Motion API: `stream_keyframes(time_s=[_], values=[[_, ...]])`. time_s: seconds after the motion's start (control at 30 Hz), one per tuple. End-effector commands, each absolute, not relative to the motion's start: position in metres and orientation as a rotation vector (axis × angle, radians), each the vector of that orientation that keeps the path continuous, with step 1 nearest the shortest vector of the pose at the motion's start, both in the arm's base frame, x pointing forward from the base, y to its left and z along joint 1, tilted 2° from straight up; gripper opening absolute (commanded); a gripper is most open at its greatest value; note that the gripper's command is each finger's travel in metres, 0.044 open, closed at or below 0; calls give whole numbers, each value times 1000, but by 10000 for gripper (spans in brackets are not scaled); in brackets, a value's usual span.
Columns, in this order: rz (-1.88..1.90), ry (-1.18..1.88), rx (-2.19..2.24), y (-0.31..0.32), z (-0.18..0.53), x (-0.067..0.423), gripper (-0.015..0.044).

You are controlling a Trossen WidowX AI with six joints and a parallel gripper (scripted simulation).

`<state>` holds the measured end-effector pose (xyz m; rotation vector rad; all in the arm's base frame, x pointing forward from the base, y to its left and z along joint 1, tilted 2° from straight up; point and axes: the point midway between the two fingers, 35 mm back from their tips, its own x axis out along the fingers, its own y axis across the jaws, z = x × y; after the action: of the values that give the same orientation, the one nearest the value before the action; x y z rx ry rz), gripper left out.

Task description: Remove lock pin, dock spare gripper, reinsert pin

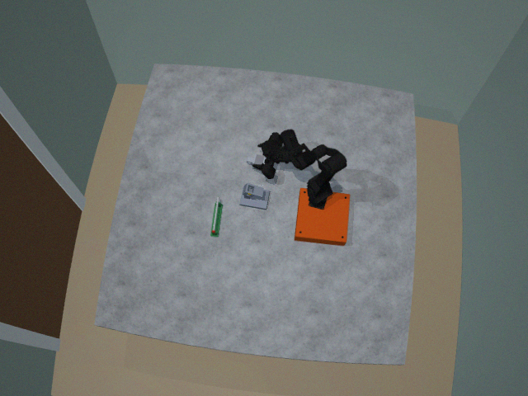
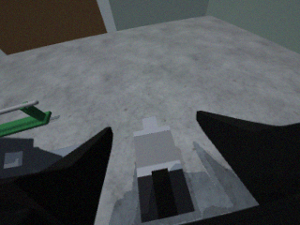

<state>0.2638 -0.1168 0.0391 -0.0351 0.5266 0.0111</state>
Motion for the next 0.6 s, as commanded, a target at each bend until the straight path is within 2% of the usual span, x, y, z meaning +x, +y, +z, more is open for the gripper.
stream_keyframes(time_s=[0.0,0.57], values=[[16,530,-35,-116,31,263,440],[16,531,-35,-116,4,261,440]])
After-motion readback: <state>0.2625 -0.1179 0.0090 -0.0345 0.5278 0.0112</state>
